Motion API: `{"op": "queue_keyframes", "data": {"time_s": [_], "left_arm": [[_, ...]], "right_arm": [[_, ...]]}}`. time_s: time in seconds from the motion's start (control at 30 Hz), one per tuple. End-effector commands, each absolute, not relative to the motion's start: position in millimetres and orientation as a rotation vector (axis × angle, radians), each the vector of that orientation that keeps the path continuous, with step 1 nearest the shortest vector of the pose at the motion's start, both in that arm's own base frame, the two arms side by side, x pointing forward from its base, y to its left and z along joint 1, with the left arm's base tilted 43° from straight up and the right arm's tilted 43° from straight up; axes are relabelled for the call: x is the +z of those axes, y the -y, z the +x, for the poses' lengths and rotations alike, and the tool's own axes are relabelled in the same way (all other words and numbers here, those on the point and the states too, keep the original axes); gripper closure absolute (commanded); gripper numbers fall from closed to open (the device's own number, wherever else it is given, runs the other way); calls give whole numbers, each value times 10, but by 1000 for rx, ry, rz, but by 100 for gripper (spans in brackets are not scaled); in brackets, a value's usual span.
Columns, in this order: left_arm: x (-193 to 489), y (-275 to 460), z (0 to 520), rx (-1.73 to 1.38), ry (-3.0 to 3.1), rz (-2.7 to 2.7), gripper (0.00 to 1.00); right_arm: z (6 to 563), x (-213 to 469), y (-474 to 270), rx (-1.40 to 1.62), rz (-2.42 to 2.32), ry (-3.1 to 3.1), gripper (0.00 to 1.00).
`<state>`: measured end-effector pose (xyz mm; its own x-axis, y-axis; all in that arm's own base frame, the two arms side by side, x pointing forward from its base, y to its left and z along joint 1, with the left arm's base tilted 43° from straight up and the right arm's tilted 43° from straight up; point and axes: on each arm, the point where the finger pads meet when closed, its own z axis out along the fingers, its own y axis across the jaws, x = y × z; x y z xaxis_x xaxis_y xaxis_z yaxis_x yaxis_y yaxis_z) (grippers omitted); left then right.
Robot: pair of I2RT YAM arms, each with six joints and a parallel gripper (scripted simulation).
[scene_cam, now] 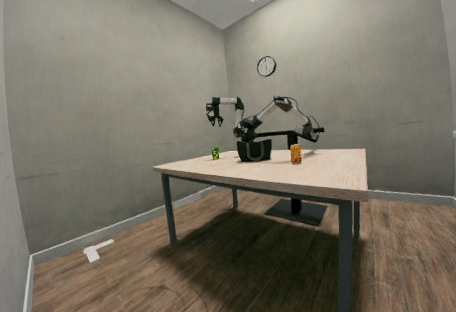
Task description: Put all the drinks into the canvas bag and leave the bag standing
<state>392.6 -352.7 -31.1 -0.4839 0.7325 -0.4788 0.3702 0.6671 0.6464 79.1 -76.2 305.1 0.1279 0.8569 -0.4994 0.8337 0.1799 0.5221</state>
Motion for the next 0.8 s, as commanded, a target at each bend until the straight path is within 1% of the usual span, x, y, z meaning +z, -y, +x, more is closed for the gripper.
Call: {"op": "queue_keyframes", "data": {"time_s": [0.0,0.03,0.17,0.27,0.33,0.37,0.43,0.5,0.6,0.63,0.7,0.73,0.77], "left_arm": [[-195,3691,3926,537,-2075,834,30],[-8,3819,3934,500,-2052,815,30],[48,3795,3976,510,-2045,794,30],[-69,3628,4091,528,-2075,782,30],[-316,3559,3981,564,-2094,834,30],[-237,3684,3961,544,-2075,832,30],[-237,3684,3961,544,-2075,832,30],[-454,3465,4026,589,-2111,836,30],[-255,3625,3985,543,-2079,832,30],[-205,3644,4046,533,-2075,812,30],[-314,3538,4147,556,-2093,794,30],[-402,3546,4065,574,-2090,822,30],[-353,3580,4016,557,-2086,834,30]], "right_arm": [[758,3155,754,42,1606,-1654,0],[758,3155,754,42,1606,-1654,0],[758,3155,754,42,1606,-1654,0],[758,3155,754,42,1606,-1654,0],[758,3155,754,42,1606,-1654,0],[758,3155,754,42,1606,-1654,0],[758,3155,754,42,1606,-1654,0],[758,3155,754,42,1606,-1654,0],[758,3155,754,42,1606,-1654,0],[758,3155,754,42,1606,-1654,0],[758,3155,754,42,1606,-1654,0],[758,3155,754,42,1606,-1654,0],[758,3155,754,42,1606,-1654,0]]}}
